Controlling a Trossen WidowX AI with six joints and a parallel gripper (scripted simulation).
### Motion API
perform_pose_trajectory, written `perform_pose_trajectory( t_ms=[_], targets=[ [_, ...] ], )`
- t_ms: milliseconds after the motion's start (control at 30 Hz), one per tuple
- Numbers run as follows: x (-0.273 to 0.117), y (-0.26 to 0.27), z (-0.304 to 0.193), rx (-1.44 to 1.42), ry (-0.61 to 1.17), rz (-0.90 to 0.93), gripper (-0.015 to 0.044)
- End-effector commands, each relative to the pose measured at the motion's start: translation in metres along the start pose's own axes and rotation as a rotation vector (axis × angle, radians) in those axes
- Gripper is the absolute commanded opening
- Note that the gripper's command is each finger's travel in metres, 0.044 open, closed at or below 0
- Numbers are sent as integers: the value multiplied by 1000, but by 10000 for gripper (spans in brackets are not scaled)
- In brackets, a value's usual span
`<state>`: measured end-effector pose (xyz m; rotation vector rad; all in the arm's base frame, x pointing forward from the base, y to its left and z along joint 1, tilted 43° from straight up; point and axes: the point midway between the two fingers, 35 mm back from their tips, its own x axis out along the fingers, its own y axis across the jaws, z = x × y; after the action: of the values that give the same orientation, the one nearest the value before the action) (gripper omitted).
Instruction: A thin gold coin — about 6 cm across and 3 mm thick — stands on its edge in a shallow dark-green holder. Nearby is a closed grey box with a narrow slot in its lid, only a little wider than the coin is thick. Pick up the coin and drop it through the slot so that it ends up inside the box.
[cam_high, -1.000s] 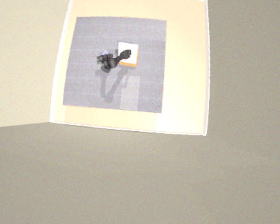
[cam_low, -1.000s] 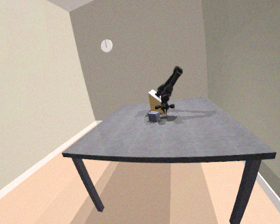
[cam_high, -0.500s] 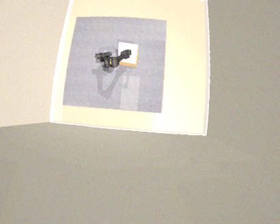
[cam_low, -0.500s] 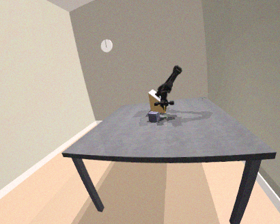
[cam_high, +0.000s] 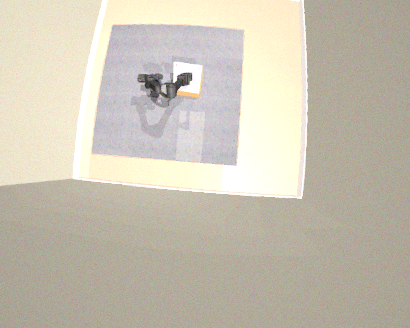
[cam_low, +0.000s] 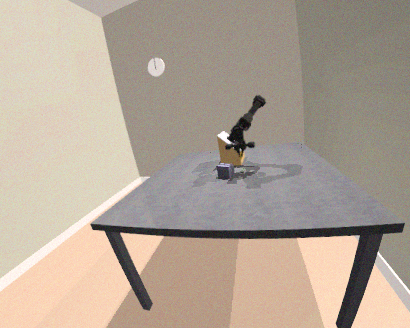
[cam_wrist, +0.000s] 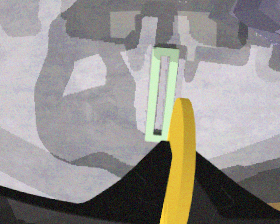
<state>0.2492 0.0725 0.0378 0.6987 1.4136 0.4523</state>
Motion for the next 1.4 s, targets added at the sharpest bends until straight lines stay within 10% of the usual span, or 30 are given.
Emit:
perform_pose_trajectory(
  t_ms=[0,1367],
  targets=[
    [-9,2,-1,-7,-1,9,0],
    [-16,-6,7,-1177,-7,8,0]
  ],
)
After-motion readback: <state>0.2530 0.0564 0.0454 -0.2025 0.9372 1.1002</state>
